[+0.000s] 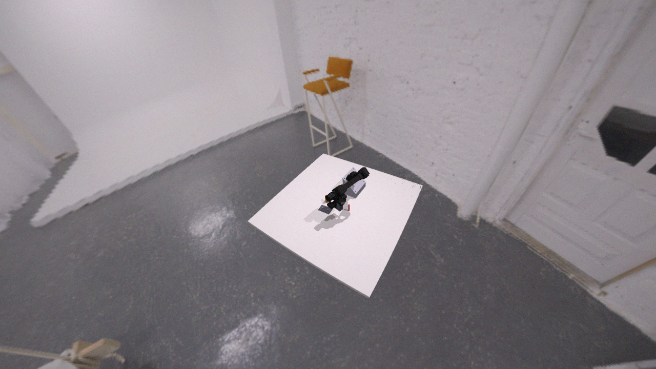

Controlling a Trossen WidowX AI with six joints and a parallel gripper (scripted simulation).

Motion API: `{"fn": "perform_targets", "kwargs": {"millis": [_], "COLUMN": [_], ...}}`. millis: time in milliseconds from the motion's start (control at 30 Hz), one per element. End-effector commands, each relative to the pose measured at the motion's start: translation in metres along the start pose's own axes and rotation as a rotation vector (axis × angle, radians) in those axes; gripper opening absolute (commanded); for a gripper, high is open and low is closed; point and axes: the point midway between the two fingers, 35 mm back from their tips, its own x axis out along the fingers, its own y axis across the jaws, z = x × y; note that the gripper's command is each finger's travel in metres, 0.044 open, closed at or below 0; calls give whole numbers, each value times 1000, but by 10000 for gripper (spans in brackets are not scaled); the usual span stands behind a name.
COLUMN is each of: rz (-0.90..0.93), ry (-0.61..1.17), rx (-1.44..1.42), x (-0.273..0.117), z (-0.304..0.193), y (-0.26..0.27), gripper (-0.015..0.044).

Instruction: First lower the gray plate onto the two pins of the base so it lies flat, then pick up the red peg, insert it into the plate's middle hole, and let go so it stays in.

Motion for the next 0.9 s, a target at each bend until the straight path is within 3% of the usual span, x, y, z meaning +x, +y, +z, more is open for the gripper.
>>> {"fn": "perform_targets", "kwargs": {"millis": [0,867], "rz": [1,-1], "ry": [-1,3], "rx": [-8,-134], "x": [-7,28], "z": [1,-67], "y": [1,-20], "gripper": [0,0]}}
